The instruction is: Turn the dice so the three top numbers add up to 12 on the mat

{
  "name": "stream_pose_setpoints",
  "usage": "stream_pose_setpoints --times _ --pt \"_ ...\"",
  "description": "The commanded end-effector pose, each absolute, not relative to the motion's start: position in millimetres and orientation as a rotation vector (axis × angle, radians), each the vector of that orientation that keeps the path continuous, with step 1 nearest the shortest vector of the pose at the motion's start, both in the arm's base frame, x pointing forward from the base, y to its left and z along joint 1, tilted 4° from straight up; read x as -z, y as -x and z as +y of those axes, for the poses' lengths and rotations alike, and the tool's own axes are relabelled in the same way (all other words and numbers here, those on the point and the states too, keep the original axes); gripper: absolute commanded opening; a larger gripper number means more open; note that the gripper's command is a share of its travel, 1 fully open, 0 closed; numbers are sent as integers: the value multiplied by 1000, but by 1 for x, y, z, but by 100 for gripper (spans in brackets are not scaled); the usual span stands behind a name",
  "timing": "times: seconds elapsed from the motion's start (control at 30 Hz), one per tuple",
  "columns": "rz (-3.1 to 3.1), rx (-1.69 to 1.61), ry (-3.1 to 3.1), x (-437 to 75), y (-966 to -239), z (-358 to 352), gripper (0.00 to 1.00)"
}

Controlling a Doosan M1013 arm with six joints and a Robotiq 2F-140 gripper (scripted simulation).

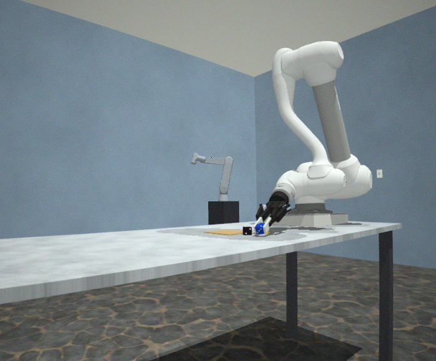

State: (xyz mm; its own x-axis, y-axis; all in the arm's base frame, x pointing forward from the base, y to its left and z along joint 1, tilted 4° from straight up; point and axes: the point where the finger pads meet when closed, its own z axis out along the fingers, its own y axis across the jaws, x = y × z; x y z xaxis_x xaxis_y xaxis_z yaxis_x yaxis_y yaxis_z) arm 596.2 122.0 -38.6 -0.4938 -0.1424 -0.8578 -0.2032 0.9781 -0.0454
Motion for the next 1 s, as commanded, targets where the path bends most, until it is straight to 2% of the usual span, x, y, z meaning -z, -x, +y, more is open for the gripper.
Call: stream_pose_setpoints --times 0.0,0.97 --pt "2095 -75 243 40 -596 122 16" --pt "2095 -75 243 48 -596 122 16"
